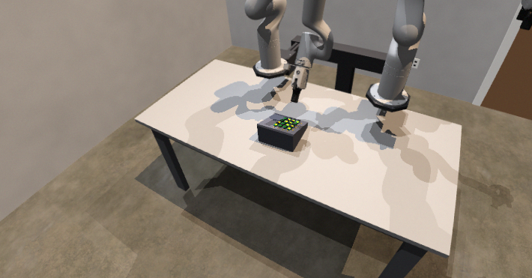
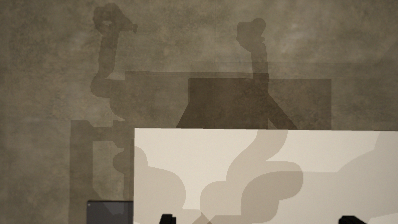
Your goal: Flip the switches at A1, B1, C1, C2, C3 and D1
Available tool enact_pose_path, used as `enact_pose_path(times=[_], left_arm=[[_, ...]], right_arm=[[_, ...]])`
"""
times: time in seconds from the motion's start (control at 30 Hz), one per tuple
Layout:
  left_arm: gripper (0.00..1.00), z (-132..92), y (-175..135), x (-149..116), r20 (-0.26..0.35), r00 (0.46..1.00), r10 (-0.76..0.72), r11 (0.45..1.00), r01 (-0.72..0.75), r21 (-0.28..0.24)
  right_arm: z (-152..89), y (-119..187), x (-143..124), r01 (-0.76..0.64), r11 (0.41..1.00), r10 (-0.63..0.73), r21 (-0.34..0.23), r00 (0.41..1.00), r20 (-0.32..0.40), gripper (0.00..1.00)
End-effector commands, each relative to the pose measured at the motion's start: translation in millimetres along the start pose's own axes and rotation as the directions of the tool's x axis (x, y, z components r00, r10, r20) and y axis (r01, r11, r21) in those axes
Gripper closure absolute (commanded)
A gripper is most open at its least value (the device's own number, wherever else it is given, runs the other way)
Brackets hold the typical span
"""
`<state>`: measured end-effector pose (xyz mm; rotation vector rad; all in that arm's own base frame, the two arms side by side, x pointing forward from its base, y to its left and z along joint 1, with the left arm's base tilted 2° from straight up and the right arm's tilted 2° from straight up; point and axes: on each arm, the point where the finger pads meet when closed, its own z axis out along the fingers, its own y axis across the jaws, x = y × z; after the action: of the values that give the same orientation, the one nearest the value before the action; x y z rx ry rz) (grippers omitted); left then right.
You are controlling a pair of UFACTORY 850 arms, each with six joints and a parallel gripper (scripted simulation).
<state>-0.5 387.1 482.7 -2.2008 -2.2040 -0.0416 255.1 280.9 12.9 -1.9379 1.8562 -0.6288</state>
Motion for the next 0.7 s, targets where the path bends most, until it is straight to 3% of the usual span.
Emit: enact_pose_path(times=[0.0,0.47,0.67], left_arm=[[0.00,-0.7,0.0,0.3,-0.002,1.000,0.000,1.000,0.000,0.000],[0.00,-0.7,0.0,0.3,-0.002,1.000,0.000,1.000,0.000,0.000],[0.00,-0.7,0.0,0.3,-0.002,1.000,0.000,1.000,0.000,0.000]], right_arm=[[-2.8,1.6,-5.8,0.009,1.000,-0.009,-0.014,1.000,0.018,1.00],[-5.0,3.6,-9.9,0.019,0.999,-0.018,-0.026,0.999,0.031,1.00],[5.6,3.8,-10.2,0.019,1.000,-0.018,-0.025,0.999,0.032,1.00]])
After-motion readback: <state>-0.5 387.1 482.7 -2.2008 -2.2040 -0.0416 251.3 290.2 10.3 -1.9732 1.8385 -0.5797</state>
